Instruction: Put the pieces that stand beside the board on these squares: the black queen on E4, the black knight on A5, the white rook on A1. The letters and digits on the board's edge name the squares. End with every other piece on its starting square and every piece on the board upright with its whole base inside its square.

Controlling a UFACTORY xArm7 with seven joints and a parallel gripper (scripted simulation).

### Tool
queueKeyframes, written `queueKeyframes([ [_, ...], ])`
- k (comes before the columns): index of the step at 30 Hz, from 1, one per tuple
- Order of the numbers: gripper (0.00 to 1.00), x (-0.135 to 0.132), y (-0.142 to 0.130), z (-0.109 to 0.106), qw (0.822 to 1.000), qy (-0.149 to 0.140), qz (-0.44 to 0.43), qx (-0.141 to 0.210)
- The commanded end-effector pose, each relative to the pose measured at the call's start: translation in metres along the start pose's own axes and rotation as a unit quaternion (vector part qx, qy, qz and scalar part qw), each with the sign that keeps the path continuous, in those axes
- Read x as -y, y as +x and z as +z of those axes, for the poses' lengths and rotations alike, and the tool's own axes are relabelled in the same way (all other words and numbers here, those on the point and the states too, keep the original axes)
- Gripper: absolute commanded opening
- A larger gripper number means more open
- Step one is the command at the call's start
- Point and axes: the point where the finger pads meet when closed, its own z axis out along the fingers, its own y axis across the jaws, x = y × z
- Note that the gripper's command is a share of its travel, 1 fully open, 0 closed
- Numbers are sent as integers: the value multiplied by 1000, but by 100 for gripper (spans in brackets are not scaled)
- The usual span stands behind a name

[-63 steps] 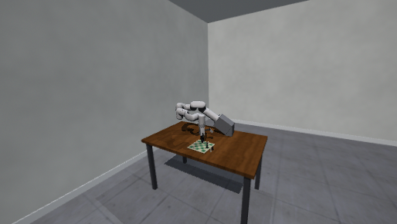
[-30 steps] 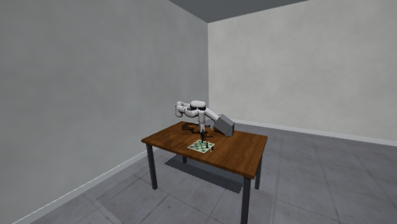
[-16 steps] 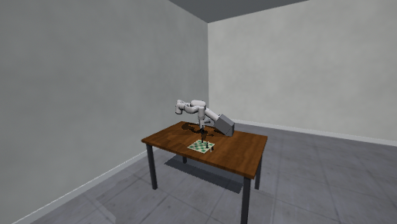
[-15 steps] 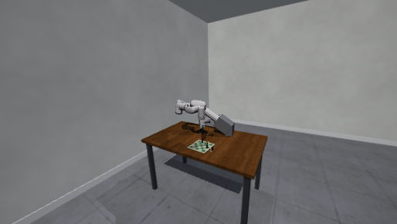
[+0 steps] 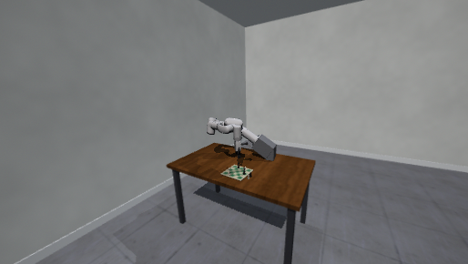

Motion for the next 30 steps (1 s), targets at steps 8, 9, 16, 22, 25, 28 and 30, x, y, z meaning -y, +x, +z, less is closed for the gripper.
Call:
queueKeyframes([
  [8, 100, -41, -6, -8, 998, -2, -55, 22],
  [9, 100, -61, -4, -9, 996, -1, -85, 29],
  [16, 100, -107, 11, -5, 987, 1, -157, 33],
  [22, 100, -146, 38, 4, 974, 2, -226, 23],
  [25, 100, -160, 51, 9, 967, 1, -253, 15],
  [28, 100, -170, 61, 13, 962, 0, -272, 8],
  [30, 100, -176, 68, 15, 959, -1, -283, 4],
])
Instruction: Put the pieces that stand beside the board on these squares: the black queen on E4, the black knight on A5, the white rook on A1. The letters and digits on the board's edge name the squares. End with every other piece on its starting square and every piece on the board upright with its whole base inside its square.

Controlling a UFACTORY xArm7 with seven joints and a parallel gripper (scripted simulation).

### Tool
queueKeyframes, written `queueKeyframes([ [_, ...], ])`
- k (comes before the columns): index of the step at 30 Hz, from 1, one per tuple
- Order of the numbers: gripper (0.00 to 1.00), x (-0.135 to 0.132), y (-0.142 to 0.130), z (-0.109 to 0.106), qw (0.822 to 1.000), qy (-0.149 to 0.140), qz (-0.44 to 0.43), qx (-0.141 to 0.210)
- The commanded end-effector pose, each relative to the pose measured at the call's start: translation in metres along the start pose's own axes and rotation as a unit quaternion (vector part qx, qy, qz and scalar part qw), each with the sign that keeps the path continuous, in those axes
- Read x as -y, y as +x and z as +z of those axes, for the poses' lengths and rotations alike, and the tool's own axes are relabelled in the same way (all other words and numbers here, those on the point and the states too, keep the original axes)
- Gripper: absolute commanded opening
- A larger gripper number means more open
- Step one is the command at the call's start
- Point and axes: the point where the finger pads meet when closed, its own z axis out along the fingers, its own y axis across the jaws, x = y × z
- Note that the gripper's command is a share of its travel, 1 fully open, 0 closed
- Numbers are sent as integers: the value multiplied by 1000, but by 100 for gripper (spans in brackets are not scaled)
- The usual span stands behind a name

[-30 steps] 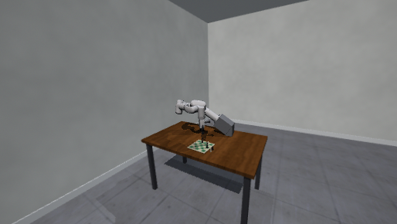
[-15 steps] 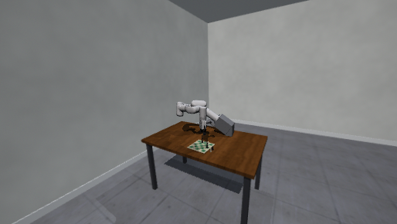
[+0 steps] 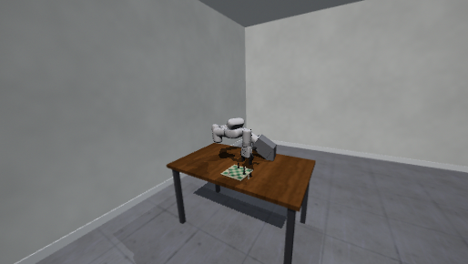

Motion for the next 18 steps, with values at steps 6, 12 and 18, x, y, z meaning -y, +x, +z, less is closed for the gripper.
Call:
queueKeyframes([
  [6, 37, -42, 6, 8, 998, 3, -52, -19],
  [12, 37, -42, 6, 8, 998, 3, -52, -19],
  [18, 37, -42, 6, 8, 998, 3, -52, -19],
])
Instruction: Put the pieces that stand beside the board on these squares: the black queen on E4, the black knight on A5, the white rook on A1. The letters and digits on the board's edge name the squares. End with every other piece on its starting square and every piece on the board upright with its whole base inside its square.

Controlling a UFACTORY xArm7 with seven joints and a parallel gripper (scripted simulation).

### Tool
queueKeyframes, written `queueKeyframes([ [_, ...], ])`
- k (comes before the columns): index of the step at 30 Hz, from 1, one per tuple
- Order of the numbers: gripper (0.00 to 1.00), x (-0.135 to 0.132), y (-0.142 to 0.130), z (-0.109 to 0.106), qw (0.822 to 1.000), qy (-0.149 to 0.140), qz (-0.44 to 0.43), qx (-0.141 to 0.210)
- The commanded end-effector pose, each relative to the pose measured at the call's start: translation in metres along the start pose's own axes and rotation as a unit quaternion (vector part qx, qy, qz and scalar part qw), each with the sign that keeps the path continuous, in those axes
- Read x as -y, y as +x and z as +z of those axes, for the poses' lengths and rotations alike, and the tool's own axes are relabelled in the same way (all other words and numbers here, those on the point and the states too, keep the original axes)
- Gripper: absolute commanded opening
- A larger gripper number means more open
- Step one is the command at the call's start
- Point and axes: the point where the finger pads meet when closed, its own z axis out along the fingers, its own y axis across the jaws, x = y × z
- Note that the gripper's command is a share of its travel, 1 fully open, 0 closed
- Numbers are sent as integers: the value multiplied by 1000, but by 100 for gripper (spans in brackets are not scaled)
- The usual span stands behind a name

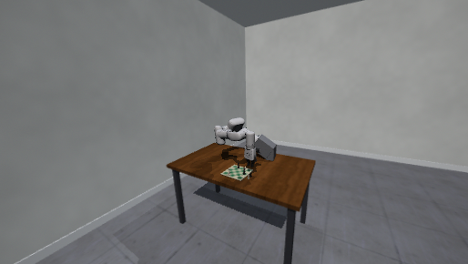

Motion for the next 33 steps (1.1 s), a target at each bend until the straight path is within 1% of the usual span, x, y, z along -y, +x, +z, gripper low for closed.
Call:
queueKeyframes([
  [1, 37, -1, 0, -2, 1000, -2, -1, 1],
  [24, 37, -1, 0, -2, 1000, -2, -1, 1],
  [33, 37, -1, 0, 1, 1000, -2, -1, 1],
])
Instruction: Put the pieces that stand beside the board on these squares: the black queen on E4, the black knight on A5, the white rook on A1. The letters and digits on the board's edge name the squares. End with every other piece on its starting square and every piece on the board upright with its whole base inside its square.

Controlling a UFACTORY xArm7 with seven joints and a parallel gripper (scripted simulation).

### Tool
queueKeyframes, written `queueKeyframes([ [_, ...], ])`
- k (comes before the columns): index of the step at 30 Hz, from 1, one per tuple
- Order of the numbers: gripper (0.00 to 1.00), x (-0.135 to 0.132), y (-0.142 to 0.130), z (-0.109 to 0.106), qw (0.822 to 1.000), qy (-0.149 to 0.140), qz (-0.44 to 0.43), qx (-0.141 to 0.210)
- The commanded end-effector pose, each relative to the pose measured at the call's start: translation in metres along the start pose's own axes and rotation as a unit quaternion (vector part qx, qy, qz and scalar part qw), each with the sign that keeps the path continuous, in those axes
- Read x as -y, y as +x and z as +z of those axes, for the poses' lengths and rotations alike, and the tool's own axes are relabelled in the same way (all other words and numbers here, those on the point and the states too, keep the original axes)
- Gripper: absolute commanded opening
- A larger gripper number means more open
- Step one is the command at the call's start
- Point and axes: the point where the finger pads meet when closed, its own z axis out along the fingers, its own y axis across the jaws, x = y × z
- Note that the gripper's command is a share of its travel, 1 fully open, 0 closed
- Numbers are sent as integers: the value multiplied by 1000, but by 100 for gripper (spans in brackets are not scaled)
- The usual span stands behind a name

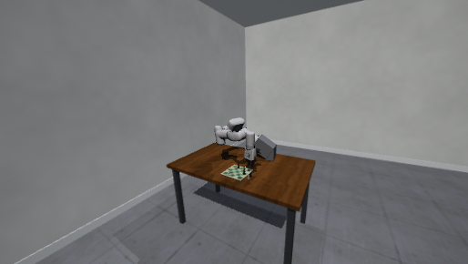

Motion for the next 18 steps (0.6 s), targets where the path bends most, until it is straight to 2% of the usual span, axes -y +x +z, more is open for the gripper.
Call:
queueKeyframes([
  [1, 37, -1, 0, 0, 1000, -2, 0, 1],
  [18, 37, -1, 0, 18, 1000, -2, 0, 1],
])
